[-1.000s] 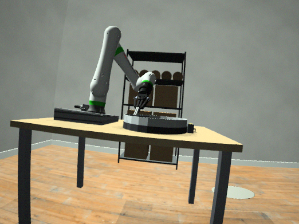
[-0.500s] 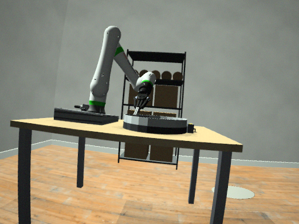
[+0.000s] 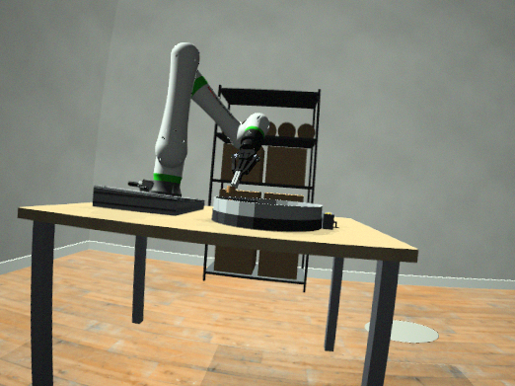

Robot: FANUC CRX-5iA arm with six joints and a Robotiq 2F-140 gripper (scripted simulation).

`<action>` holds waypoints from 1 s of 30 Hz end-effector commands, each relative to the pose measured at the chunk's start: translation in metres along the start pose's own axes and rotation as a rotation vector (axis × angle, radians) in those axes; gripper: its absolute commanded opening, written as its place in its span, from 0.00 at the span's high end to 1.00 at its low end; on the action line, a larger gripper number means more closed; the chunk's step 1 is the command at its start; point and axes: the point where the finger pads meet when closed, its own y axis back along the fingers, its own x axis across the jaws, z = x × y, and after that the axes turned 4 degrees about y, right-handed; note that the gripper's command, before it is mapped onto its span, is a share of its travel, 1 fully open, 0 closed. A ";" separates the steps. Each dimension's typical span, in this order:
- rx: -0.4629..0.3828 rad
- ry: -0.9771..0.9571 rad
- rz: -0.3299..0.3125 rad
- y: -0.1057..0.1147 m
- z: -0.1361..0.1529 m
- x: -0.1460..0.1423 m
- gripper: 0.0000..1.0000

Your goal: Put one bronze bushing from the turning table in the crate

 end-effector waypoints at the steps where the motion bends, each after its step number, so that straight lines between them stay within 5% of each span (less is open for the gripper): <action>1: 0.000 0.000 0.000 0.003 -0.002 0.000 1.00; 30: 0.000 0.000 0.000 0.009 -0.007 0.000 1.00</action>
